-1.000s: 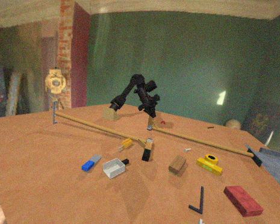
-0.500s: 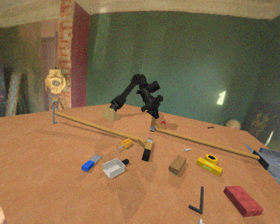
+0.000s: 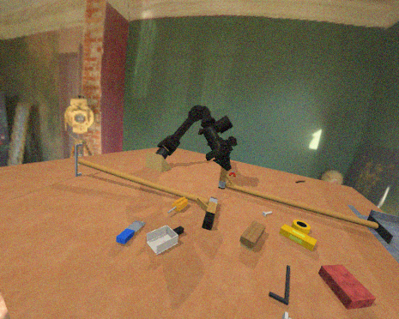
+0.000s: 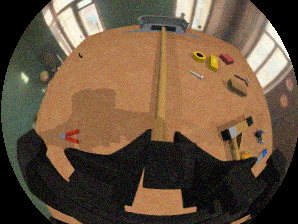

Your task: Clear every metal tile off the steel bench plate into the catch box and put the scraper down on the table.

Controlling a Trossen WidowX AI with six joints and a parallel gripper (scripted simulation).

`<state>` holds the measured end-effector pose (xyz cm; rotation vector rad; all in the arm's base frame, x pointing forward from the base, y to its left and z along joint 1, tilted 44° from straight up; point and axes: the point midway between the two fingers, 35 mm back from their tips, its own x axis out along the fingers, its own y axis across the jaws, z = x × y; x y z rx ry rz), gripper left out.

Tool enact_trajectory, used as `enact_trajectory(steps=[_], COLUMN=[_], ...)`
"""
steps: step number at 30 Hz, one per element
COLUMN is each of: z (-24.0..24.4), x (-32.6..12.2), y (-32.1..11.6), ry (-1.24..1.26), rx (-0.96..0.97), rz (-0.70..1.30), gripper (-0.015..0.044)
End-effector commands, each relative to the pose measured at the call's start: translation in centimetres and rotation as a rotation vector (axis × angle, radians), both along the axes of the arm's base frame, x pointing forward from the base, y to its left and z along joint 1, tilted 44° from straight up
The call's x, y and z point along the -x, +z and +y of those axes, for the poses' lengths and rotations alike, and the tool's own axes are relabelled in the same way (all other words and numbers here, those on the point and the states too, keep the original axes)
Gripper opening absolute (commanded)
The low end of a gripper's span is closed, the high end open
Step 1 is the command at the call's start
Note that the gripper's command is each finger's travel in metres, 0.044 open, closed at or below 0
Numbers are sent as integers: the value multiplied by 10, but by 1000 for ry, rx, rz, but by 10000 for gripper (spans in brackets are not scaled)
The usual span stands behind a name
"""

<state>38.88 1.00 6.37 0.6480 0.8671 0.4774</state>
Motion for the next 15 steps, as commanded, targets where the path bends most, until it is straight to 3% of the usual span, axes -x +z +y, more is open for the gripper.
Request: enact_trajectory(steps=[1,15], z=[-1,4], x=[-9,-36], y=[2,5], ry=[-9,-10], rx=[2,1], rz=[-5,-7], gripper=[0,0])
